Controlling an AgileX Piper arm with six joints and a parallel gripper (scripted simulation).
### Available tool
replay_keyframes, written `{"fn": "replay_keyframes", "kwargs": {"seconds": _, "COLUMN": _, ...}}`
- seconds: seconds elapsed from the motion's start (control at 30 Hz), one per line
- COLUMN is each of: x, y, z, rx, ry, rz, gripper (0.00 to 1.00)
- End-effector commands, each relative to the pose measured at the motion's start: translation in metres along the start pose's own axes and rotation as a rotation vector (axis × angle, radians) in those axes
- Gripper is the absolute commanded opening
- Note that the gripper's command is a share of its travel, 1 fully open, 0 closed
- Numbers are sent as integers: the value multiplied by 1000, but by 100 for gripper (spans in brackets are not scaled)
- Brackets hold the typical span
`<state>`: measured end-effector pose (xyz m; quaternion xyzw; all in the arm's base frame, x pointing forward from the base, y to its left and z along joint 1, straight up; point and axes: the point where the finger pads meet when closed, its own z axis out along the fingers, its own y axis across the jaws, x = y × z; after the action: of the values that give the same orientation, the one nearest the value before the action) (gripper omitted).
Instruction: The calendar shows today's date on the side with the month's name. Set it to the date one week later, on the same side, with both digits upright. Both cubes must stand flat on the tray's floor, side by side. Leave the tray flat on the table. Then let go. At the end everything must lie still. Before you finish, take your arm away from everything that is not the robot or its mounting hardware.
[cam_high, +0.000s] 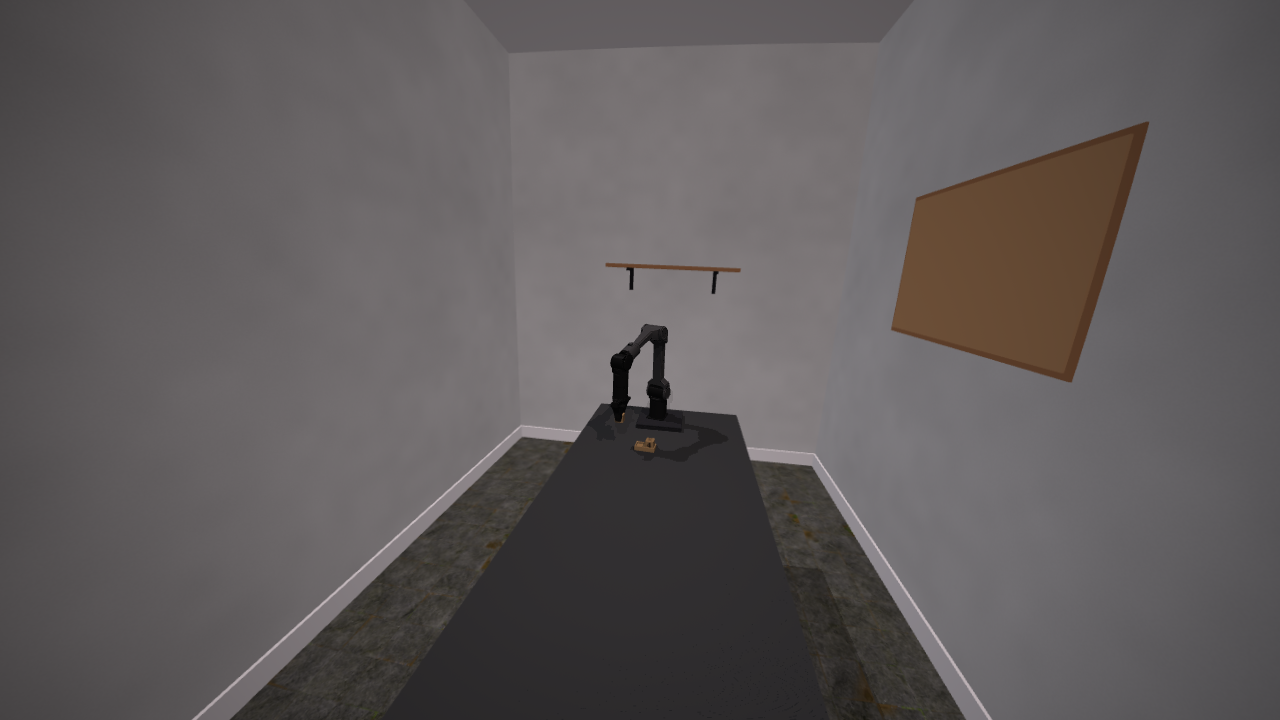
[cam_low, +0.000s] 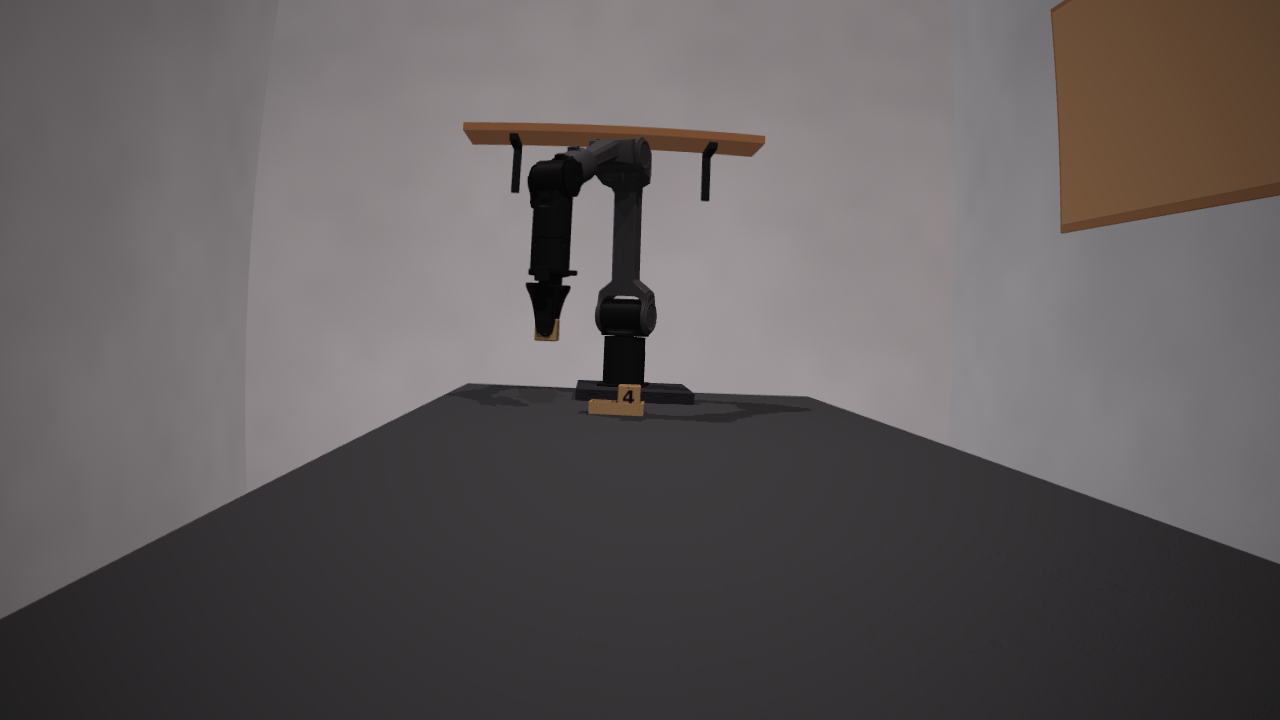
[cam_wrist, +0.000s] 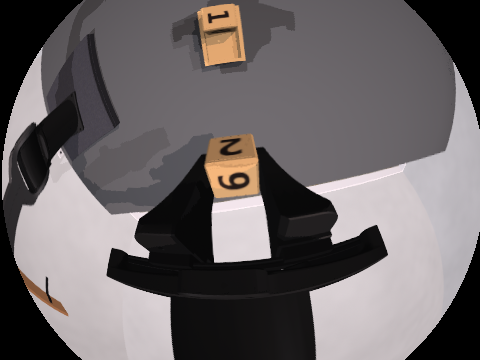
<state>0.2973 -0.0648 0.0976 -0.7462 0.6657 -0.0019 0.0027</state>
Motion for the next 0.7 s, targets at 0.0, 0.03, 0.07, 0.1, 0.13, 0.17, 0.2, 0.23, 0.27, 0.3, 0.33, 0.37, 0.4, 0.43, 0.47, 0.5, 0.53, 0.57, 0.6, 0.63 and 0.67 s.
{"fn": "replay_keyframes", "kwargs": {"seconds": 0.0, "x": -32, "y": -2, "z": -4, "rx": 1, "ry": -1, "rz": 0, "gripper": 36}}
{"fn": "replay_keyframes", "kwargs": {"seconds": 0.03, "x": -52, "y": -1, "z": -7, "rx": 1, "ry": -1, "rz": 0, "gripper": 36}}
{"fn": "replay_keyframes", "kwargs": {"seconds": 0.07, "x": -69, "y": 0, "z": -8, "rx": 1, "ry": 0, "rz": -1, "gripper": 36}}
{"fn": "replay_keyframes", "kwargs": {"seconds": 0.1, "x": -80, "y": 2, "z": -10, "rx": 1, "ry": 0, "rz": -1, "gripper": 36}}
{"fn": "replay_keyframes", "kwargs": {"seconds": 0.13, "x": -86, "y": 3, "z": -10, "rx": 1, "ry": 0, "rz": -2, "gripper": 36}}
{"fn": "replay_keyframes", "kwargs": {"seconds": 0.17, "x": -87, "y": 2, "z": -12, "rx": 6, "ry": 0, "rz": -2, "gripper": 36}}
{"fn": "replay_keyframes", "kwargs": {"seconds": 0.2, "x": -87, "y": 2, "z": -10, "rx": 2, "ry": 0, "rz": -2, "gripper": 36}}
{"fn": "replay_keyframes", "kwargs": {"seconds": 0.23, "x": -87, "y": 2, "z": -10, "rx": 1, "ry": 0, "rz": -2, "gripper": 36}}
{"fn": "replay_keyframes", "kwargs": {"seconds": 0.27, "x": -87, "y": 2, "z": -10, "rx": 1, "ry": 0, "rz": -2, "gripper": 36}}
{"fn": "replay_keyframes", "kwargs": {"seconds": 0.3, "x": -87, "y": 2, "z": -10, "rx": 2, "ry": -1, "rz": -2, "gripper": 36}}
{"fn": "replay_keyframes", "kwargs": {"seconds": 0.33, "x": -87, "y": 2, "z": -10, "rx": 2, "ry": -1, "rz": -1, "gripper": 36}}
{"fn": "replay_keyframes", "kwargs": {"seconds": 0.37, "x": -87, "y": 2, "z": -10, "rx": 2, "ry": -1, "rz": -1, "gripper": 36}}
{"fn": "replay_keyframes", "kwargs": {"seconds": 0.4, "x": -87, "y": 2, "z": -10, "rx": 2, "ry": -1, "rz": -1, "gripper": 36}}
{"fn": "replay_keyframes", "kwargs": {"seconds": 0.43, "x": -87, "y": 2, "z": -10, "rx": 2, "ry": -1, "rz": -1, "gripper": 36}}
{"fn": "replay_keyframes", "kwargs": {"seconds": 0.47, "x": -87, "y": 2, "z": -10, "rx": 2, "ry": -1, "rz": -1, "gripper": 36}}
{"fn": "replay_keyframes", "kwargs": {"seconds": 0.5, "x": -87, "y": 2, "z": -10, "rx": 2, "ry": -1, "rz": -1, "gripper": 36}}
{"fn": "replay_keyframes", "kwargs": {"seconds": 0.53, "x": -87, "y": 2, "z": -10, "rx": 2, "ry": -1, "rz": -1, "gripper": 36}}
{"fn": "replay_keyframes", "kwargs": {"seconds": 0.57, "x": -87, "y": 2, "z": -10, "rx": 2, "ry": -1, "rz": -1, "gripper": 36}}
{"fn": "replay_keyframes", "kwargs": {"seconds": 0.6, "x": -87, "y": 2, "z": -10, "rx": 2, "ry": -1, "rz": -1, "gripper": 36}}
{"fn": "replay_keyframes", "kwargs": {"seconds": 0.63, "x": -87, "y": 2, "z": -9, "rx": 1, "ry": -1, "rz": -1, "gripper": 36}}
{"fn": "replay_keyframes", "kwargs": {"seconds": 0.67, "x": -87, "y": 3, "z": -8, "rx": 0, "ry": -1, "rz": -1, "gripper": 36}}
